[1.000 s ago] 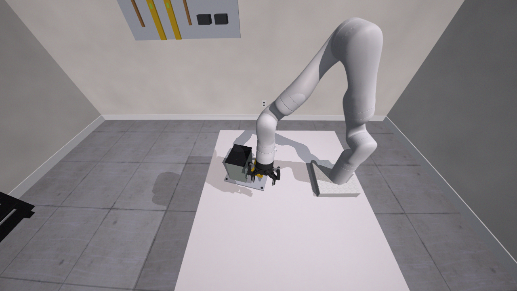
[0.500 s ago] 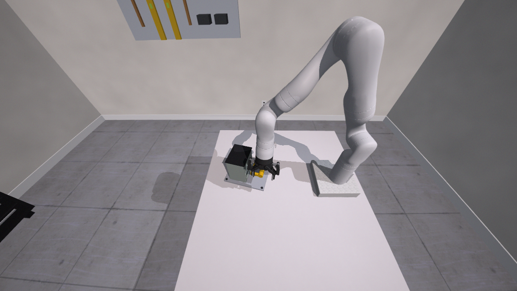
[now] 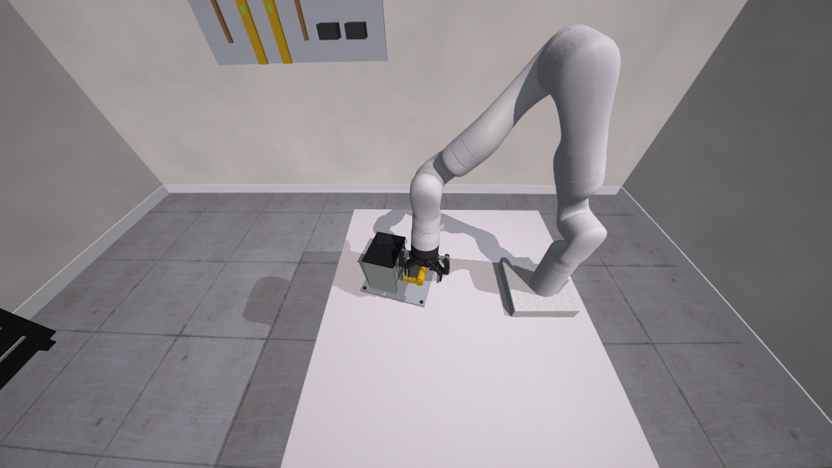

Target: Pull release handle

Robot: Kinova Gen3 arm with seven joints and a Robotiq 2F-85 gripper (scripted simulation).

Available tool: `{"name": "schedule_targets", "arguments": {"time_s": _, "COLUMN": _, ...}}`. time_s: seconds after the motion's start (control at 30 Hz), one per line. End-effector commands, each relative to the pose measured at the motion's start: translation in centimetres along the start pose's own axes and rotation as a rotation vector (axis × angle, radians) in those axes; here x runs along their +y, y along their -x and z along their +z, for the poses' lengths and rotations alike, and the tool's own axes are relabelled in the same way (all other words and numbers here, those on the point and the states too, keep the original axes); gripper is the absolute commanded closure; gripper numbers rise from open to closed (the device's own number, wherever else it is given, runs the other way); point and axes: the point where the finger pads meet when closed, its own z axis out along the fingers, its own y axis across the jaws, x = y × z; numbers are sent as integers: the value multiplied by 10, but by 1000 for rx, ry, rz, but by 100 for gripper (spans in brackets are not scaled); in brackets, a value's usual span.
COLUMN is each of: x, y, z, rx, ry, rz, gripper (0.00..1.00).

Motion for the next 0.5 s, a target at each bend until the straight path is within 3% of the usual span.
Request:
{"name": "schedule_targets", "arguments": {"time_s": 0.0, "x": -1, "y": 0, "z": -2, "rx": 0, "ry": -4, "rz": 1, "gripper": 0}}
{"name": "schedule_targets", "arguments": {"time_s": 0.47, "x": -5, "y": -19, "z": -9, "rx": 34, "ry": -5, "rz": 11, "gripper": 0}}
